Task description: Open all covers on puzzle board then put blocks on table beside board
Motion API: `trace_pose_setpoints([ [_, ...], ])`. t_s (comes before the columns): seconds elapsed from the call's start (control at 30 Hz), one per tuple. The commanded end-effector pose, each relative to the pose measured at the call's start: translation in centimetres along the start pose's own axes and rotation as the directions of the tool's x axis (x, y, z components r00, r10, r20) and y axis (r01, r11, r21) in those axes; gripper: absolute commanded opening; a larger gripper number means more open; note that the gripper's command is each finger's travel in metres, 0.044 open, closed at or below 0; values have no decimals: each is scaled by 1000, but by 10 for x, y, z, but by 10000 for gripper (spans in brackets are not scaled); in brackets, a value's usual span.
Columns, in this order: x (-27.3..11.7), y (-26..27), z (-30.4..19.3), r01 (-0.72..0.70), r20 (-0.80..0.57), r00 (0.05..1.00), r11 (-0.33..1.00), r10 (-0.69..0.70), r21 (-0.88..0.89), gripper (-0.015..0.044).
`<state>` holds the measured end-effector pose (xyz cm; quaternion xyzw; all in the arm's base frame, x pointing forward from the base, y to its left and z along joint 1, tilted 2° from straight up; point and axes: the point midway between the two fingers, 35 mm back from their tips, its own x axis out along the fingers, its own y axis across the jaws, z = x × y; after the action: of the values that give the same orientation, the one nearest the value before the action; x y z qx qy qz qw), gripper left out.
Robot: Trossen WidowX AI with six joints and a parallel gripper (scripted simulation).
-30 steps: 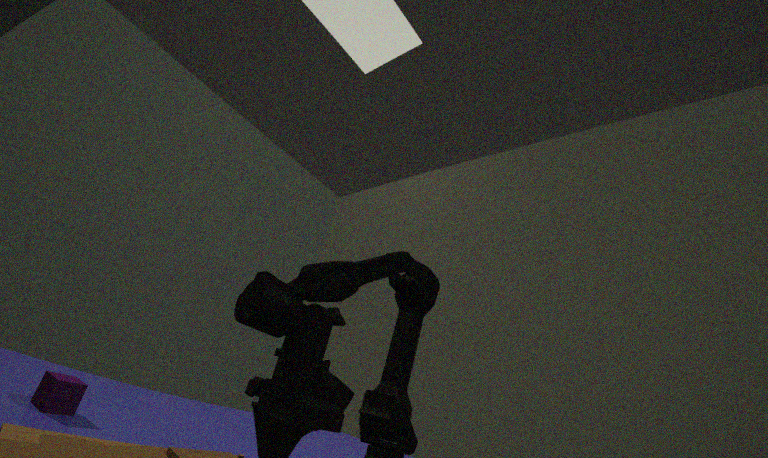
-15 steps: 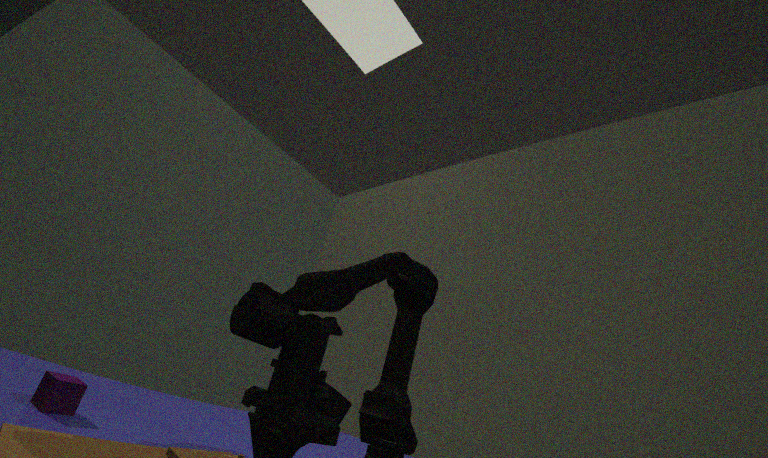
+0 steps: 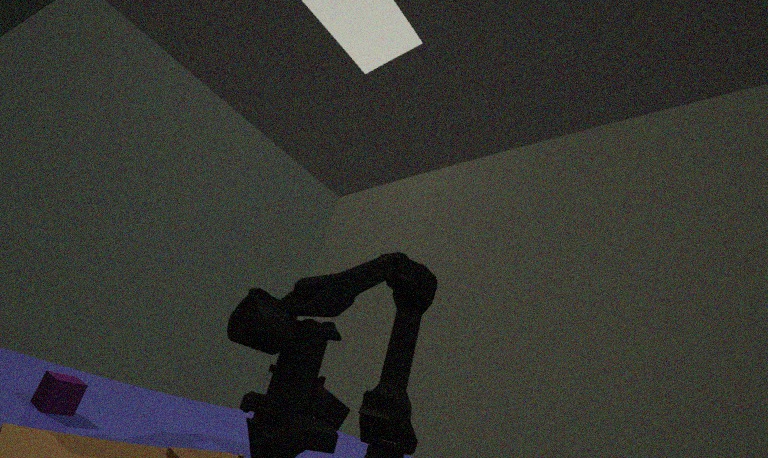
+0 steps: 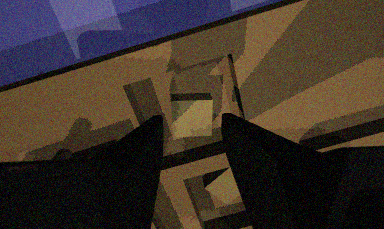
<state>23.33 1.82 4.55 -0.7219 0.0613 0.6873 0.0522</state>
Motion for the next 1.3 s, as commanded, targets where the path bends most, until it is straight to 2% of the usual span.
trace_pose_setpoints([
  [0.0, 5, 0, 1, -1, 4, 1000, 1000, 1, -5, 144],
  [0.17, 7, 0, 1, -1, 4, 1000, 1000, 1, -5, 144],
  [0.5, 5, 0, 0, 0, 1, 1000, 1000, 0, 0, 80],
  [1.27, -19, 0, -1, 0, 3, 1000, 1000, 0, -3, 80],
])
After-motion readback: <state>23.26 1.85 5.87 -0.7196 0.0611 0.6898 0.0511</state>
